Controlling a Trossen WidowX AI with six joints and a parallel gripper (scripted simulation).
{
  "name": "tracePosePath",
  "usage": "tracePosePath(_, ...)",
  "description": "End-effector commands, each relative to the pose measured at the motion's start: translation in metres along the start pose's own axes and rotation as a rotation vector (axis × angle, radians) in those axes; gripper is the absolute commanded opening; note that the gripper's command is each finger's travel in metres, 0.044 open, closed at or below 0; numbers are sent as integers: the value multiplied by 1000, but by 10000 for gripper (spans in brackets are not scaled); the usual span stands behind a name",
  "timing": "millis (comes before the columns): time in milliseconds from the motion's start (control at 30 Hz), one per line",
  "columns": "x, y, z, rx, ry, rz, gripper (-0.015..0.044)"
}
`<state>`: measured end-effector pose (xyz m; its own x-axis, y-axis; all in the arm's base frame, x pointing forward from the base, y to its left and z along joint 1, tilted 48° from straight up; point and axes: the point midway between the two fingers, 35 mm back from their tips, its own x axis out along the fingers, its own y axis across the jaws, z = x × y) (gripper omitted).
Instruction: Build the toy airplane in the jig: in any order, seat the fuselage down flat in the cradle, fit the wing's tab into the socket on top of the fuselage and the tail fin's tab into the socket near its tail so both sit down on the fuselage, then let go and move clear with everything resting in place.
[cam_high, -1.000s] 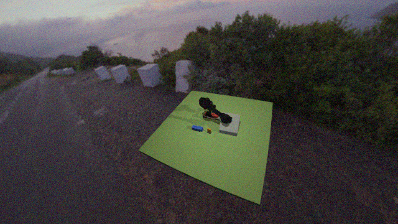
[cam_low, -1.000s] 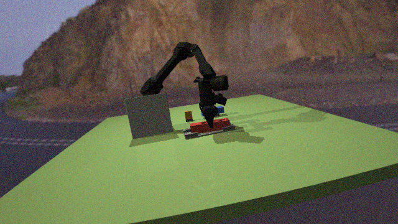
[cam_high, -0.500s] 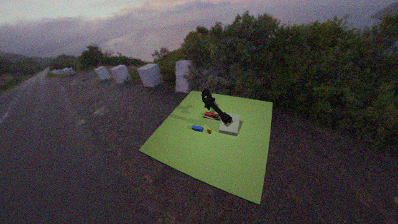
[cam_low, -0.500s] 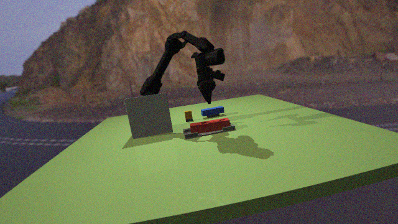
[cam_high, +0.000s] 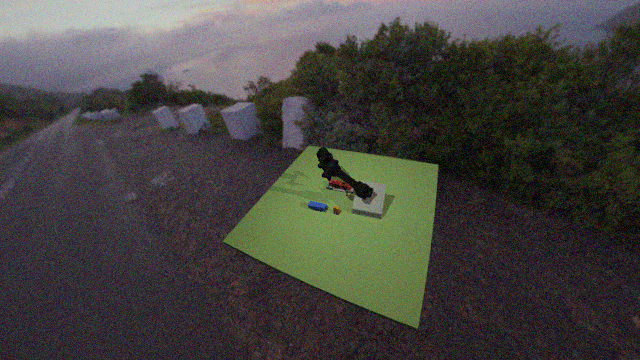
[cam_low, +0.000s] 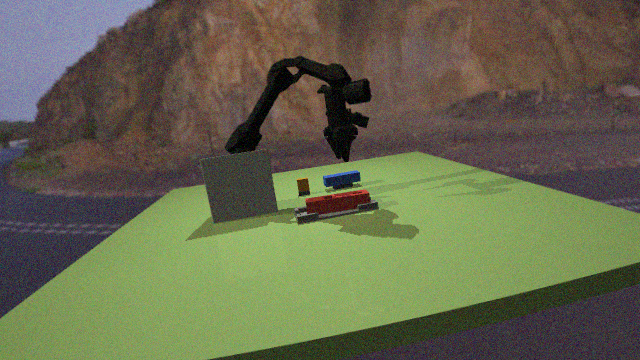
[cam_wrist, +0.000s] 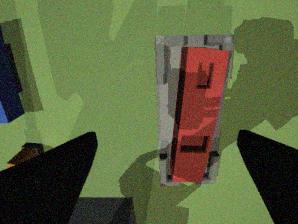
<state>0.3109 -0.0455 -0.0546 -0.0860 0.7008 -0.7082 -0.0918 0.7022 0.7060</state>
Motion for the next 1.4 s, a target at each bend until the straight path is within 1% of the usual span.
tracePosePath(0,0,62,27,-21,-7,-11,440)
tracePosePath(133,5,132,38,-46,-8,-4,440)
tracePosePath(267,11,198,39,-44,-3,28,440)
tracePosePath(333,14,219,37,-34,1,45,440)
tracePosePath(533,17,222,37,-33,1,47,440)
tracePosePath(633,46,223,37,-34,1,48,440)
tracePosePath(767,50,224,37,-33,1,49,440)
tracePosePath(867,63,224,37,-33,1,49,440)
tracePosePath(1367,82,225,37,-34,1,49,440)
